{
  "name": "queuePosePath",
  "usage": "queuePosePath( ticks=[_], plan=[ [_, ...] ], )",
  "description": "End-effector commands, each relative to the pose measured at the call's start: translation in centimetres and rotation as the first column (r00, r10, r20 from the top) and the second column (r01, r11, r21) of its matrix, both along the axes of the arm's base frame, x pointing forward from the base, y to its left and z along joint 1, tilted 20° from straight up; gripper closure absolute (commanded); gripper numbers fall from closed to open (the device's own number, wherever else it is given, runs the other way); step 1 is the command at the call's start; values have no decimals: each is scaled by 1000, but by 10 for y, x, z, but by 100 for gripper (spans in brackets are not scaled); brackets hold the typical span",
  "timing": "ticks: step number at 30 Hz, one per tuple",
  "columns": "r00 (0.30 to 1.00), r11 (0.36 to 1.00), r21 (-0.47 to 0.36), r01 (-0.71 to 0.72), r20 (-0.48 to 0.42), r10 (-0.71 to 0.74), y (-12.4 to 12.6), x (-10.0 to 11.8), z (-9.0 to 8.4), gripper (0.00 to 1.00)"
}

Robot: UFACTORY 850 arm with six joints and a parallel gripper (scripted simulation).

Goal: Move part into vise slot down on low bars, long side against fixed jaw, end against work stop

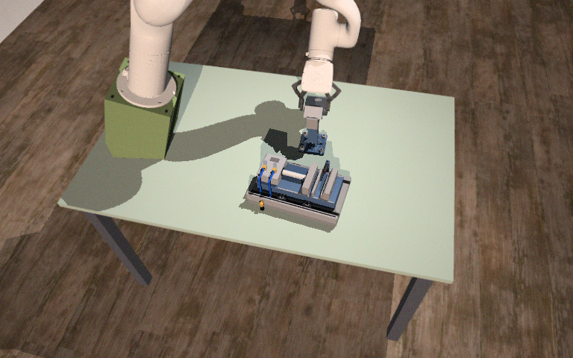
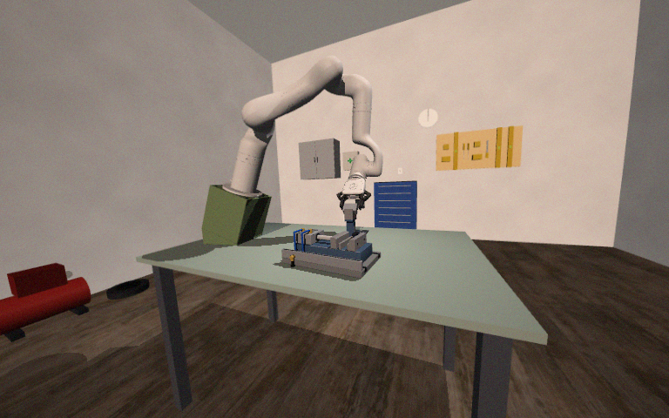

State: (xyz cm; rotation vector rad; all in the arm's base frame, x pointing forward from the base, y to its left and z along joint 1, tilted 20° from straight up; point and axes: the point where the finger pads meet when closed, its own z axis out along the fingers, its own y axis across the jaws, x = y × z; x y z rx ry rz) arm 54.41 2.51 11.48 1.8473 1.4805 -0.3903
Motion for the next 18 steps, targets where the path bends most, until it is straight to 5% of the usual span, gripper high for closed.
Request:
queuePosePath(
  ticks=[1, 18],
  plan=[
    [1000, 1000, 0, 0, 1, 0, 0, 0, 1, 11],
    [1000, 1000, 0, 0, 1, 0, 2, 0, 2, 11]
  ],
)
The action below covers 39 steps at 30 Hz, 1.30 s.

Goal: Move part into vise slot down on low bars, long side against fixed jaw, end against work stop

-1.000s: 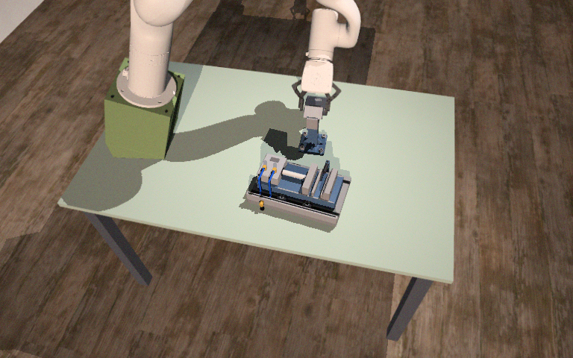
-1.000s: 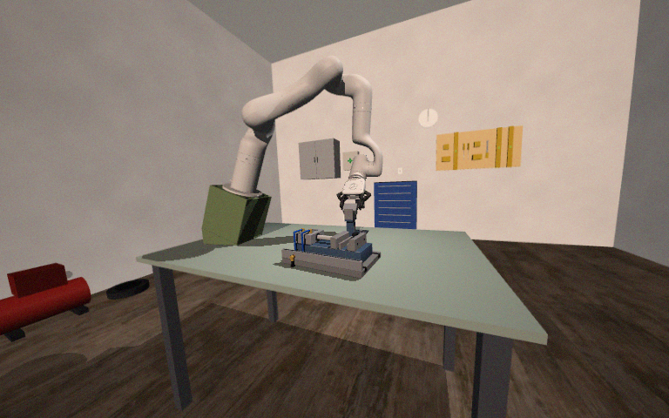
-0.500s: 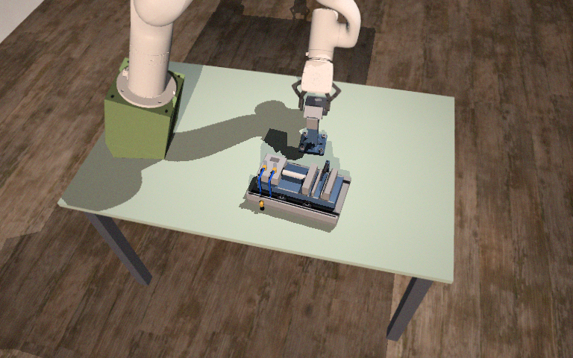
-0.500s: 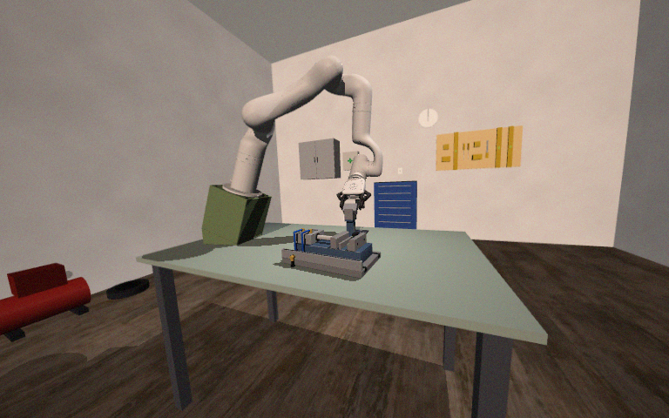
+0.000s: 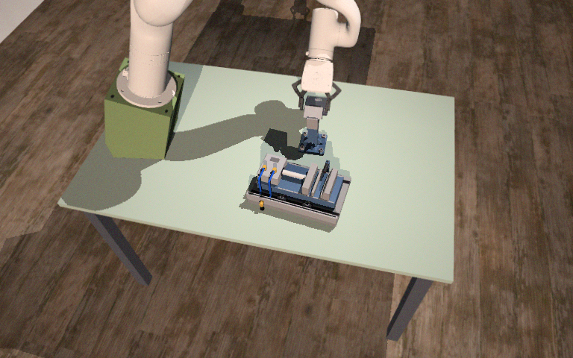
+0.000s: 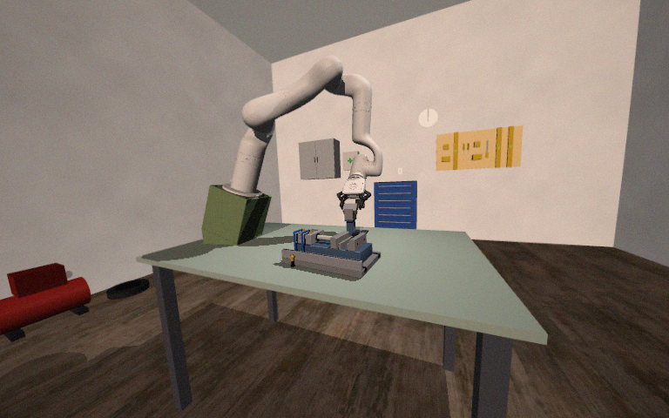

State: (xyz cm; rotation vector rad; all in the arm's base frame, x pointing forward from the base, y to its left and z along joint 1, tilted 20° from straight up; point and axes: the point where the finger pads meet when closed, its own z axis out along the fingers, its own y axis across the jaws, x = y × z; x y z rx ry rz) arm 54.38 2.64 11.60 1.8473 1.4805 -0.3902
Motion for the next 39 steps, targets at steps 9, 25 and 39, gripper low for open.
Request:
queuePosePath(
  ticks=[9, 25, 39],
  plan=[
    [1000, 1000, 0, 0, 1, 0, 2, 0, 3, 11],
    [1000, 1000, 0, 0, 1, 0, 6, -1, 7, 11],
    [1000, 1000, 0, 0, 1, 0, 11, -3, 12, 11]
  ],
)
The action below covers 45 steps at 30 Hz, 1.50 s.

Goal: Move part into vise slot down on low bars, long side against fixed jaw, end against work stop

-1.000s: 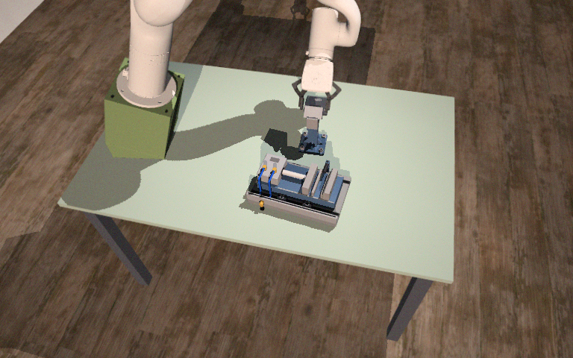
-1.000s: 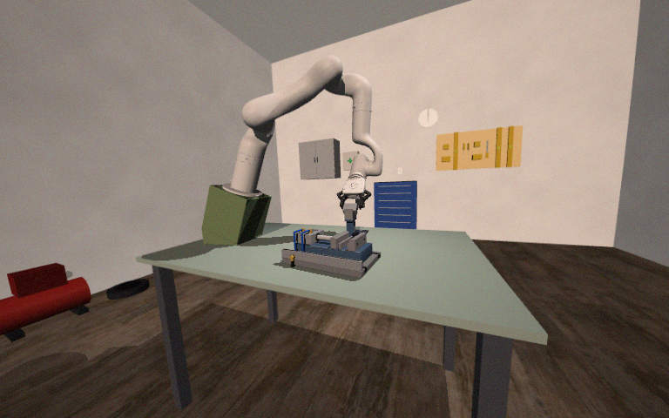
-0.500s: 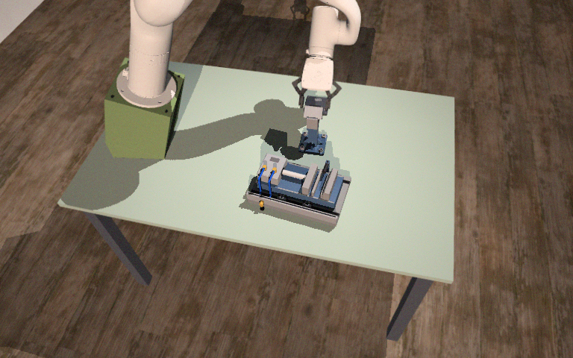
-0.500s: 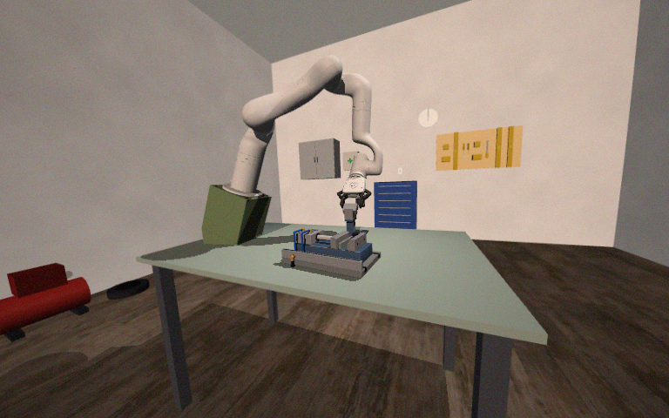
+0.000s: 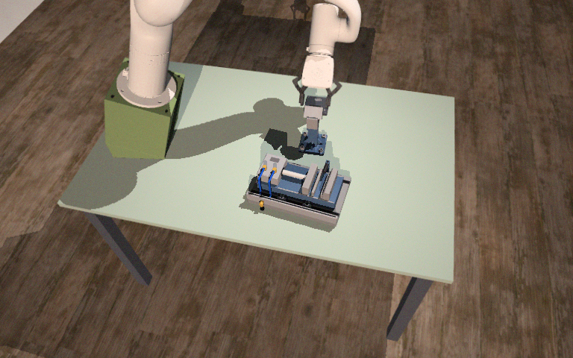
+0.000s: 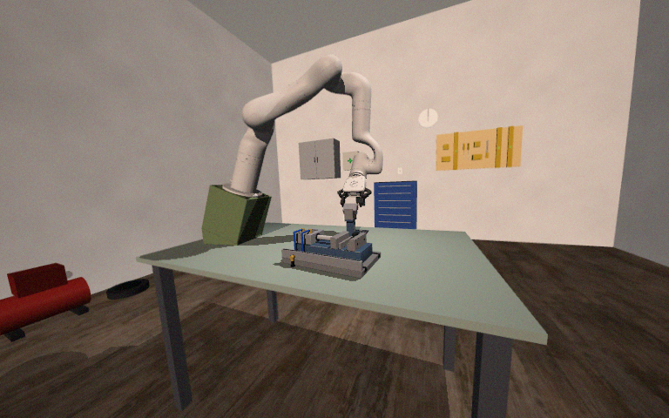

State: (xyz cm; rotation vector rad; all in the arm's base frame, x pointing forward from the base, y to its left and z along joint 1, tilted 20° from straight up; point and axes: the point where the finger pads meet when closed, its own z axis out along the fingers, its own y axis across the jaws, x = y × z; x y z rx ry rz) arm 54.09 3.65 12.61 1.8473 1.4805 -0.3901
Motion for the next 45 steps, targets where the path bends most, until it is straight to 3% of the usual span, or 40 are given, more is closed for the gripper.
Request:
queuePosePath(
  ticks=[1, 45],
  plan=[
    [1000, 1000, 0, 0, 1, 0, 2, 0, 2, 11],
    [1000, 1000, 0, 0, 1, 0, 28, -8, 29, 11]
  ],
)
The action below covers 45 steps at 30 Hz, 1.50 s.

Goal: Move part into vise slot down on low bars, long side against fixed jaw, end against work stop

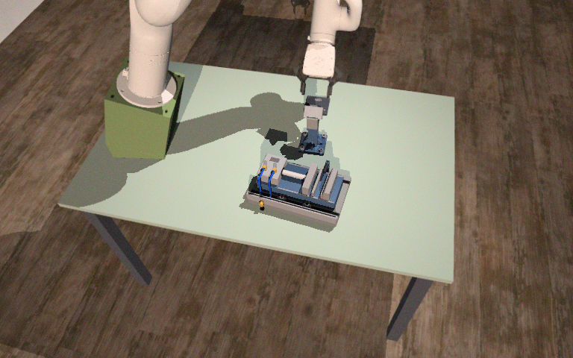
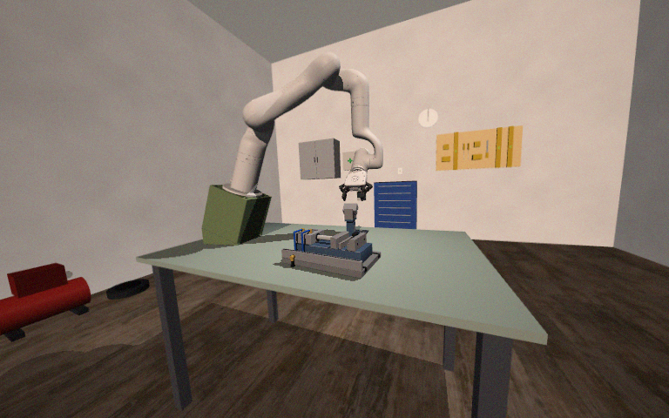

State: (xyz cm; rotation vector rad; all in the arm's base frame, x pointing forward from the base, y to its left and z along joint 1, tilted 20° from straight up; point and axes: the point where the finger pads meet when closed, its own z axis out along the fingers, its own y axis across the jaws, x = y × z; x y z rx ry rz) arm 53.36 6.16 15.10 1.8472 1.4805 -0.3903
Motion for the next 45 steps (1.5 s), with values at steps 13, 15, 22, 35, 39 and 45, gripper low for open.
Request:
queuePosePath(
  ticks=[13, 15, 22, 35, 39, 45],
  plan=[
    [1000, 1000, 0, 0, 1, 0, 12, -3, 13, 11],
    [1000, 1000, 0, 0, 1, 0, 14, -3, 14, 11],
    [1000, 1000, 0, 0, 1, 0, 18, -5, 19, 11],
    [1000, 1000, 0, 0, 1, 0, 29, -8, 30, 11],
    [1000, 1000, 0, 0, 1, 0, 31, -8, 31, 11],
    [1000, 1000, 0, 0, 1, 0, 36, -10, 36, 11]
  ],
)
